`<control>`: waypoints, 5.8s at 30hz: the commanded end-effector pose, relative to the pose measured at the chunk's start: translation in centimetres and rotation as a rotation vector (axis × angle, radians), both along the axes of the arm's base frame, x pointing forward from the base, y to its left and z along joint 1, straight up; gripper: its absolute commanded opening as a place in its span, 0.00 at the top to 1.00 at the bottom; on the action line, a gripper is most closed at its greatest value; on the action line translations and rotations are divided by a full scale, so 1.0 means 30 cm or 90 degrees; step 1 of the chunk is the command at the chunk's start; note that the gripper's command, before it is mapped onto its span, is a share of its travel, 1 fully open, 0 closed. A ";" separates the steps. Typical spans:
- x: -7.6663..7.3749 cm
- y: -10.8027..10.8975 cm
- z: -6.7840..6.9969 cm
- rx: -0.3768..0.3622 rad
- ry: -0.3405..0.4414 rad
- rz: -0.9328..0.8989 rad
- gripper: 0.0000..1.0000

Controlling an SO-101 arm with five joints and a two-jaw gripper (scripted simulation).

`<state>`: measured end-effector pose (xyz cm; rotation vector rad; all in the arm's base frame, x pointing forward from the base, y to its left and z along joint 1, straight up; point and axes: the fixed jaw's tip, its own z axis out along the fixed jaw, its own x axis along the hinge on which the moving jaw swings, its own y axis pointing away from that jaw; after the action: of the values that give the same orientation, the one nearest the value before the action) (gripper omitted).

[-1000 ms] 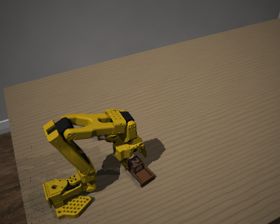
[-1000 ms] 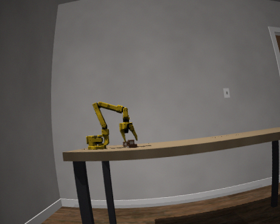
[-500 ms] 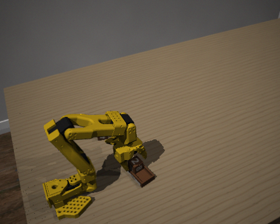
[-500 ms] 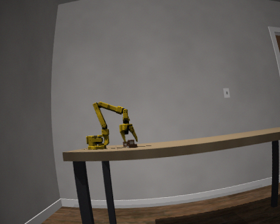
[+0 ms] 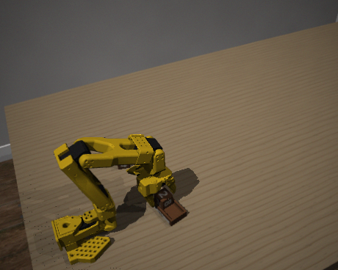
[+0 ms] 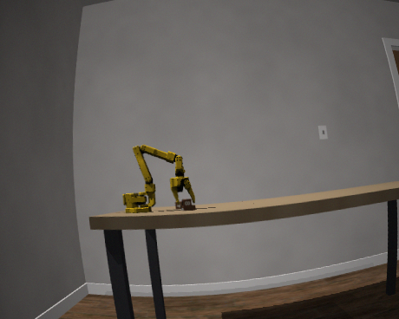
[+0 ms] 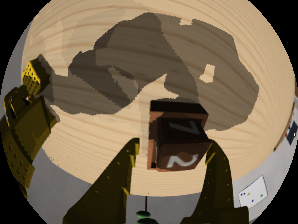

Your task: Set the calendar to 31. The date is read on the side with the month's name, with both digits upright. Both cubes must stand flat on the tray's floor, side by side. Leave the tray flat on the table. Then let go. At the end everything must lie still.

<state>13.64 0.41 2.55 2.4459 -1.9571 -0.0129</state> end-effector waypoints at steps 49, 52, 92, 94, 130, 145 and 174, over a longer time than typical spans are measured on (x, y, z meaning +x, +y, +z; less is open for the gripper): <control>0.047 0.004 0.007 0.002 -0.019 0.001 1.00; 0.047 0.004 0.007 0.002 -0.019 0.001 1.00; 0.030 -0.004 0.174 0.002 -0.019 0.001 1.00; 0.030 -0.004 0.174 0.002 -0.019 0.001 1.00; 0.060 -0.308 0.149 -0.004 -0.019 -0.344 1.00; -0.040 -0.536 0.112 -0.007 -0.019 -0.587 1.00; -0.047 -0.572 0.123 -0.017 -0.038 -0.614 1.00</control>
<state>11.88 -16.00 5.56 1.2625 -2.8737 -0.0082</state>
